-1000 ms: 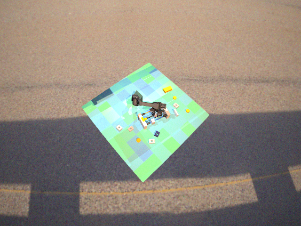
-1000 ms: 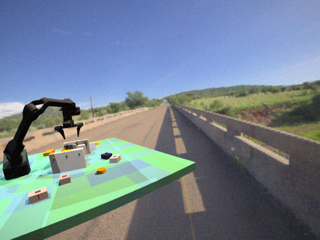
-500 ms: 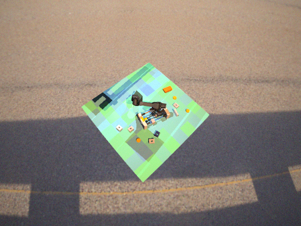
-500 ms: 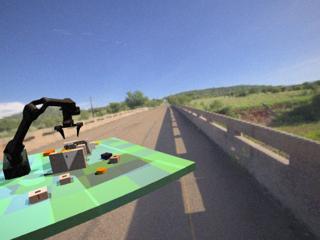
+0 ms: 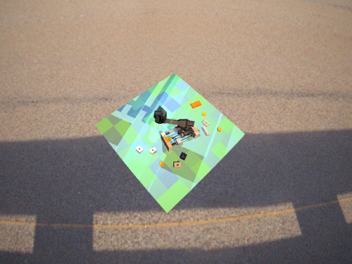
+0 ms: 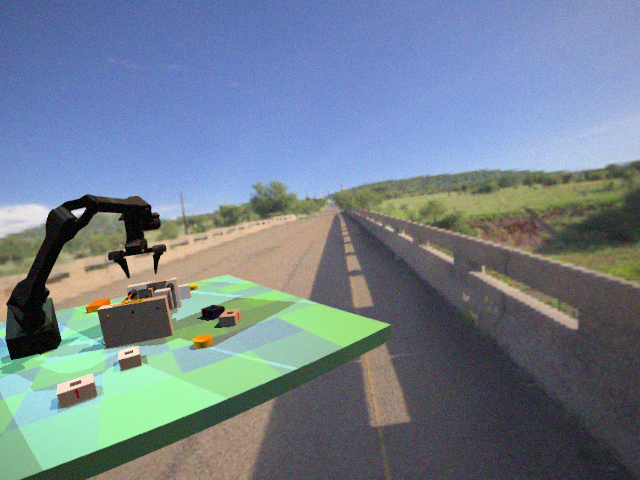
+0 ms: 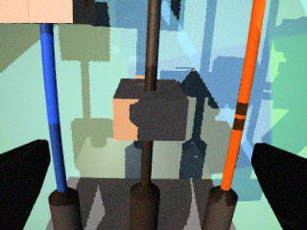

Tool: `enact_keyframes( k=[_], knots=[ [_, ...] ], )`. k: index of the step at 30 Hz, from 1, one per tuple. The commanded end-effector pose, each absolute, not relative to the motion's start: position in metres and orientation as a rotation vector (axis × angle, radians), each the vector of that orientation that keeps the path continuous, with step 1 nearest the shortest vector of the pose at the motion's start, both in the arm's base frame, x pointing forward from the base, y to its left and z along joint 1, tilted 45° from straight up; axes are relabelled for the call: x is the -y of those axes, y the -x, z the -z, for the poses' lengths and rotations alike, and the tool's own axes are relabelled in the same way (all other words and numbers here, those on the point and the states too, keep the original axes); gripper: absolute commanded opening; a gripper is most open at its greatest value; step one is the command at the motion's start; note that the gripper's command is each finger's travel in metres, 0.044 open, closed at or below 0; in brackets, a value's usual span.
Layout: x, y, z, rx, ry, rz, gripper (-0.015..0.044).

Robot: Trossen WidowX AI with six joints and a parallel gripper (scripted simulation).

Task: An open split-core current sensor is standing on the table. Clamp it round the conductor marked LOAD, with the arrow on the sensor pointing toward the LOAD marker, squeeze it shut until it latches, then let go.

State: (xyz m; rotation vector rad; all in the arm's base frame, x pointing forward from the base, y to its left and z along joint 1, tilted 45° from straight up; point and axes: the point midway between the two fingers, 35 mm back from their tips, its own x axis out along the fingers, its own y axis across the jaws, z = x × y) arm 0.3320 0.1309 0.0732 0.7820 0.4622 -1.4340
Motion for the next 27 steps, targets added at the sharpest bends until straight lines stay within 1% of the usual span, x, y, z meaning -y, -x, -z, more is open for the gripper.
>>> enact_keyframes(
  k=[1, 14, 19, 23, 27],
  knots=[
    [-0.132, -0.331, -0.073, -0.463, -0.788, 1.439, 0.044],
    [-0.13, -0.332, -0.074, -0.474, -0.777, 1.429, 0.044],
    [-0.117, -0.32, -0.094, -0.756, -0.62, 1.255, 0.044],
    [-0.104, -0.308, -0.11, -0.965, -0.466, 1.034, 0.044],
    [-0.093, -0.295, -0.123, -1.108, -0.297, 0.771, 0.044]
  ],
)
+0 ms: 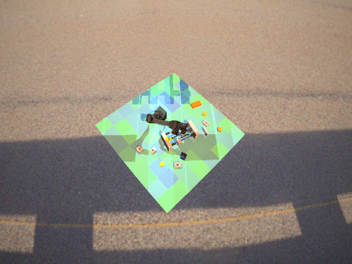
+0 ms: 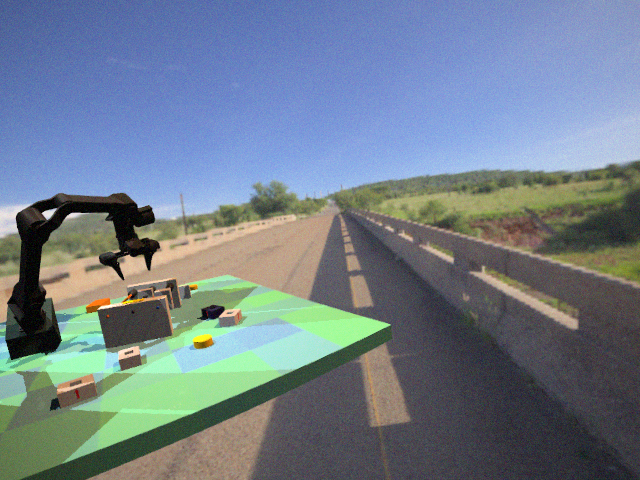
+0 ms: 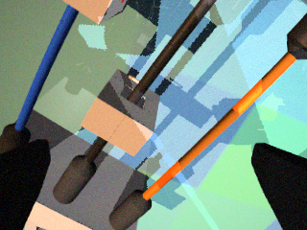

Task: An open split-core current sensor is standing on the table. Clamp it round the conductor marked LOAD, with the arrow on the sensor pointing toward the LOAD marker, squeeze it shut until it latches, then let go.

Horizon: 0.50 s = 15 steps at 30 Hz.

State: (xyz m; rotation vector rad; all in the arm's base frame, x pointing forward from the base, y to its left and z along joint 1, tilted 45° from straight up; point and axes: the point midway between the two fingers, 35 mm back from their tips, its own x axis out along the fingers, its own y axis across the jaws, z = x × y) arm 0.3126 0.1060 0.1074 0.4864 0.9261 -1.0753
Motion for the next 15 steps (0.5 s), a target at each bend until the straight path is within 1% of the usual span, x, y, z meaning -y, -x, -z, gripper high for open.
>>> enact_keyframes(
  k=[1, 7, 10, 15],
  knots=[
    [-0.09, -0.291, -0.125, -1.133, -0.252, 0.702, 0.044],
    [-0.076, -0.27, -0.137, -1.186, 0.046, 0.275, 0.044],
    [-0.07, -0.26, -0.141, -1.152, 0.215, 0.07, 0.044],
    [-0.064, -0.247, -0.144, -1.061, 0.417, -0.147, 0.044]
  ],
)
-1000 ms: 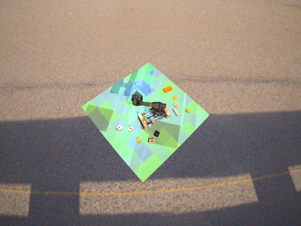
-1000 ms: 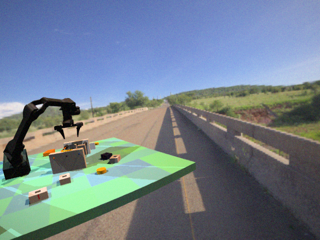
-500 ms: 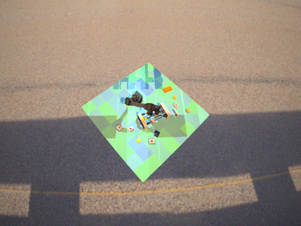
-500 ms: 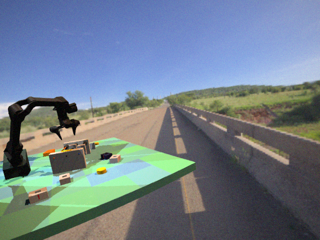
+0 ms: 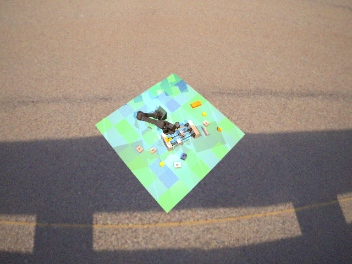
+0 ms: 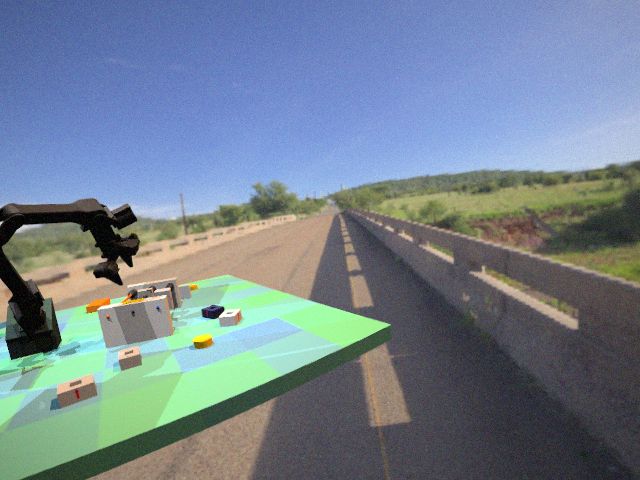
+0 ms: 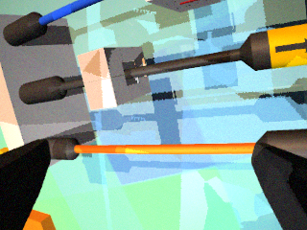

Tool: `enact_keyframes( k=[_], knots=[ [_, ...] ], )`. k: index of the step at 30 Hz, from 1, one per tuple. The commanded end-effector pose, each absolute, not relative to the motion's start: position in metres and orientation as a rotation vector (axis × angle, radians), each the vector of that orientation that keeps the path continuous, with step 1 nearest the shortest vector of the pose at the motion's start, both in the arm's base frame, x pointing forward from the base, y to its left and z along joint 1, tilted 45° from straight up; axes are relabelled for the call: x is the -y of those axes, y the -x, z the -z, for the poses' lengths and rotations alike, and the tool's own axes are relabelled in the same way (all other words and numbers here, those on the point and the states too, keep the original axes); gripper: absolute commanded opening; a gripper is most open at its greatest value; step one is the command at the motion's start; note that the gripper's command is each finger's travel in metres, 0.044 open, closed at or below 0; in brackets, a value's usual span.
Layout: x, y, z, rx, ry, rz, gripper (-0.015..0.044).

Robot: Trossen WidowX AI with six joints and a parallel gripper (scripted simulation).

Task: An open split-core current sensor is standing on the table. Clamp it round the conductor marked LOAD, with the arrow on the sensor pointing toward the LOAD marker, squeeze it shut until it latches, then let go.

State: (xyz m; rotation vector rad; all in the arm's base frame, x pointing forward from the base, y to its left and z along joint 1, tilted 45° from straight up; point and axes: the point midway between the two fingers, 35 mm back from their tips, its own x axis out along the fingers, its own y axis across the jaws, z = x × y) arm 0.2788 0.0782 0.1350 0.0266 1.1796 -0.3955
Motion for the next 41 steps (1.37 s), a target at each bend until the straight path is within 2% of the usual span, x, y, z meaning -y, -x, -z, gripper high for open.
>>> enact_keyframes(
  k=[1, 11, 35, 40, 41],
  knots=[
    [-0.063, -0.245, -0.144, -1.039, 0.461, -0.187, 0.044],
    [-0.057, -0.227, -0.143, -0.783, 0.91, -0.487, 0.044],
    [-0.058, -0.233, -0.145, -0.856, 0.808, -0.421, 0.044],
    [-0.062, -0.243, -0.145, -1.003, 0.56, -0.251, 0.044],
    [-0.058, -0.235, -0.144, -0.933, 0.68, -0.344, 0.044]
  ],
)
